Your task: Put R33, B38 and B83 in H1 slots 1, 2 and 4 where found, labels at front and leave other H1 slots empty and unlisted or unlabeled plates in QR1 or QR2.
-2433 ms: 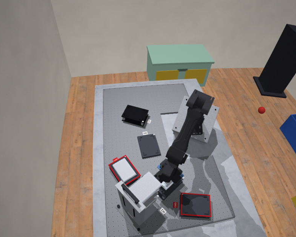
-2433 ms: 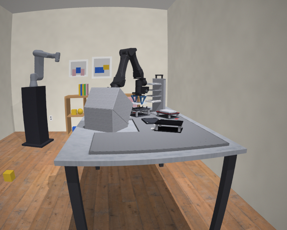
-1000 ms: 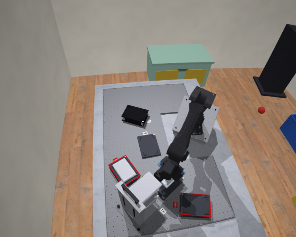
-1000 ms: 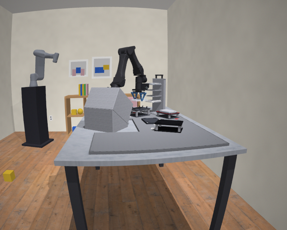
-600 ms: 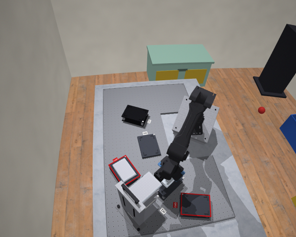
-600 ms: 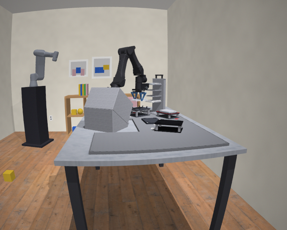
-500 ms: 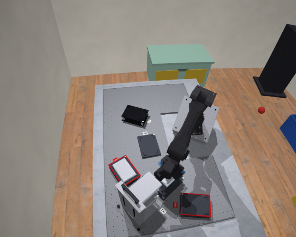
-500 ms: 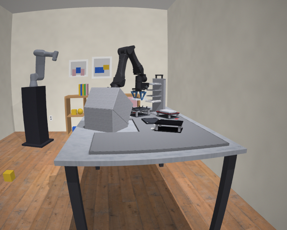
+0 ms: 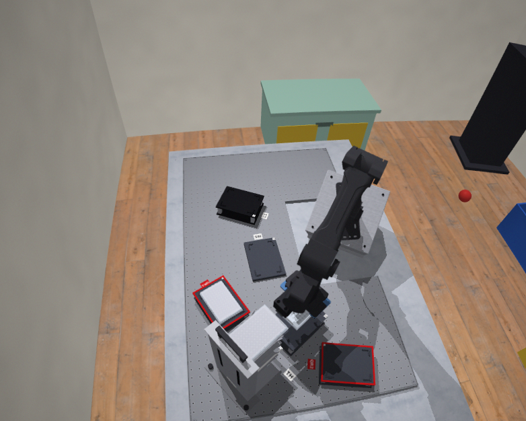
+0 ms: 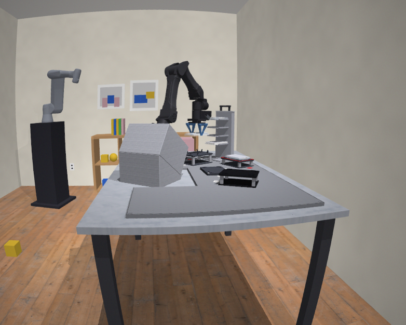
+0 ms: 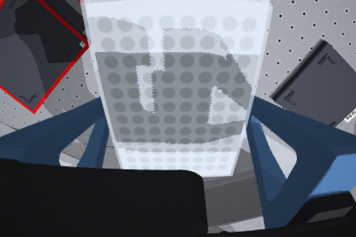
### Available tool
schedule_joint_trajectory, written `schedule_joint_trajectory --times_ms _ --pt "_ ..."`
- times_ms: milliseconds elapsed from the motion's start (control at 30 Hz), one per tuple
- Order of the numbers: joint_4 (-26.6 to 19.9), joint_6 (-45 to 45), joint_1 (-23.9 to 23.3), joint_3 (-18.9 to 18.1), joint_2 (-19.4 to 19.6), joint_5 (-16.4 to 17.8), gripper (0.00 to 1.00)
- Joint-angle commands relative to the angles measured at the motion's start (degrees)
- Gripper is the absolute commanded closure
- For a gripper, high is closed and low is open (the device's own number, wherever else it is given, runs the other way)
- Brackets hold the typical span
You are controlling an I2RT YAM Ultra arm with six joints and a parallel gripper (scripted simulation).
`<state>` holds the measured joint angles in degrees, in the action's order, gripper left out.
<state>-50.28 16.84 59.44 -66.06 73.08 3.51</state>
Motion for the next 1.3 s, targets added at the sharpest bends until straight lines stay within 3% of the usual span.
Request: schedule_joint_trajectory --times_ms 0,767,867,933,1267 --pt "-3.41 -0.45 -0.85 -3.02 -2.96 0.43 0.14" --pt "-15.56 -1.3 -1.88 -11.64 -6.43 0.97 0.14" --pt "-15.57 -1.14 -1.84 -11.65 -6.42 0.89 0.14" --pt "-15.45 -0.05 -3.45 -8.78 -6.76 1.9 0.14" --pt "-14.93 1.32 -13.02 -6.17 -8.07 7.01 0.14"
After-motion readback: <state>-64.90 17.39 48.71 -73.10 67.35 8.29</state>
